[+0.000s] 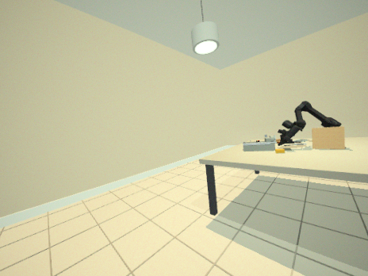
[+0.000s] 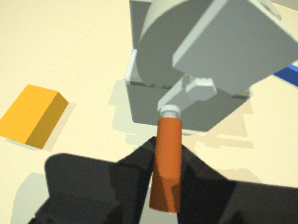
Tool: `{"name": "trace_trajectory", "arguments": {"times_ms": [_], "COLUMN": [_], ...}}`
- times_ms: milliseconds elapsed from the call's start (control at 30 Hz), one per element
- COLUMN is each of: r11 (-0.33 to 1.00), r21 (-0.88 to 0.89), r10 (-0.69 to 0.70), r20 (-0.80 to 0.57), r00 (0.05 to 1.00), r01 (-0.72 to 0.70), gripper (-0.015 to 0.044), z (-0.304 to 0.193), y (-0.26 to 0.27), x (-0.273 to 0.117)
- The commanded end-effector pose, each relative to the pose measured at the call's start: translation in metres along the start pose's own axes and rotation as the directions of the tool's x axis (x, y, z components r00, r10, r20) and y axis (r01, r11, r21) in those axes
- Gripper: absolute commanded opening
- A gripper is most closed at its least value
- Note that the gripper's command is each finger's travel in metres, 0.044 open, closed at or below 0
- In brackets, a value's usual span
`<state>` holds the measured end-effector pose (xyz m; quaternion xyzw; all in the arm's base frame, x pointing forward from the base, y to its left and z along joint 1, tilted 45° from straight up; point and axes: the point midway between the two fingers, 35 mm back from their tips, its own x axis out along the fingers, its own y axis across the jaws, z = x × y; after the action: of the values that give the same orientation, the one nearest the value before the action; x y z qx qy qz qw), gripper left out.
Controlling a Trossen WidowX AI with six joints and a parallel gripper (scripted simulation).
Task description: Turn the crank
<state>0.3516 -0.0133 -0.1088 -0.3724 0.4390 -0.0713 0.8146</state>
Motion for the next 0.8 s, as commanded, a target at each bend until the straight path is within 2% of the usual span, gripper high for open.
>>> {"name": "trace_trajectory", "arguments": {"times_ms": [0,767], "r11": [1.0,1.0], "r21": [-0.012,-0.012], "r10": [0.021,0.021], "r20": [0.008,0.008], "r00": [1.0,1.0], "r01": [-0.02,-0.021], "gripper": [0.0,0.0], "z": [0.0022,0.0117], "y": [0.0087,0.0181], "x": [-0.0027,-0.0127]}}
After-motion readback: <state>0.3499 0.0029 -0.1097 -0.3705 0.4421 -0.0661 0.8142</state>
